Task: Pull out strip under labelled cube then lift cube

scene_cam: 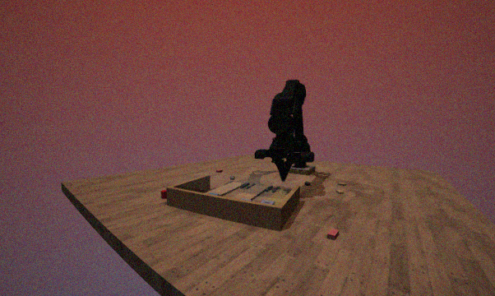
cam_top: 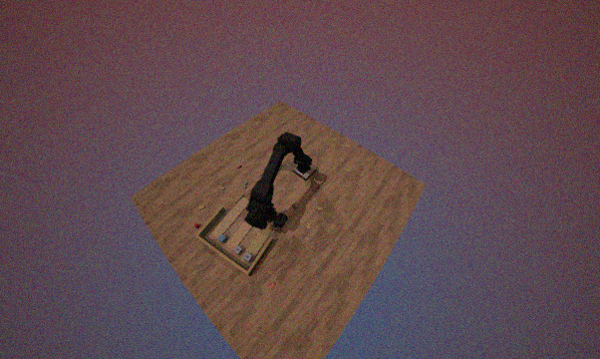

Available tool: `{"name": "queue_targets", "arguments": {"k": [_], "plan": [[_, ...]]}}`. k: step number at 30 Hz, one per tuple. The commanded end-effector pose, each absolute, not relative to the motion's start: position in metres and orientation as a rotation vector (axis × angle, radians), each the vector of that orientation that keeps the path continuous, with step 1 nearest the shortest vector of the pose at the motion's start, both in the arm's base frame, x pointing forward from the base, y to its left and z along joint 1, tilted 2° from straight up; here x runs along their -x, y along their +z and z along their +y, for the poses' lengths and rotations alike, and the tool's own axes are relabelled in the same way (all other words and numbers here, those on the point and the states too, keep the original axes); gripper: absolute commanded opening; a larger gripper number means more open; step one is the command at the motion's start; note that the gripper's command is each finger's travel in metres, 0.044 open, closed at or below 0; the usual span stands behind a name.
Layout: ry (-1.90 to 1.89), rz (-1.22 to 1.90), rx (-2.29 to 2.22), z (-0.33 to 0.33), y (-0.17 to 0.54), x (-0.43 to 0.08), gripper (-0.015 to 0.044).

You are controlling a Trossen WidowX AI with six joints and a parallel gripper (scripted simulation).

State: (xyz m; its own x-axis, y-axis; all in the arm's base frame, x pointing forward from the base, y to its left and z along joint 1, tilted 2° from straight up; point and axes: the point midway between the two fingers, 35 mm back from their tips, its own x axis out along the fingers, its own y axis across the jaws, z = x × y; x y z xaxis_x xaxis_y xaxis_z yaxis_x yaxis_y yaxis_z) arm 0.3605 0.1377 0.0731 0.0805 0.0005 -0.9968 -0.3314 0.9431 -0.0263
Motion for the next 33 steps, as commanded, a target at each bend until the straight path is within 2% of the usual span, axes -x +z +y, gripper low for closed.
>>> {"name": "queue_targets", "arguments": {"k": [1,33], "plan": [[0.252,1.483,0.269,0.139,0.063,-0.360,0.0000],[0.252,1.484,0.269,0.140,0.036,-0.360,0.0000]]}}
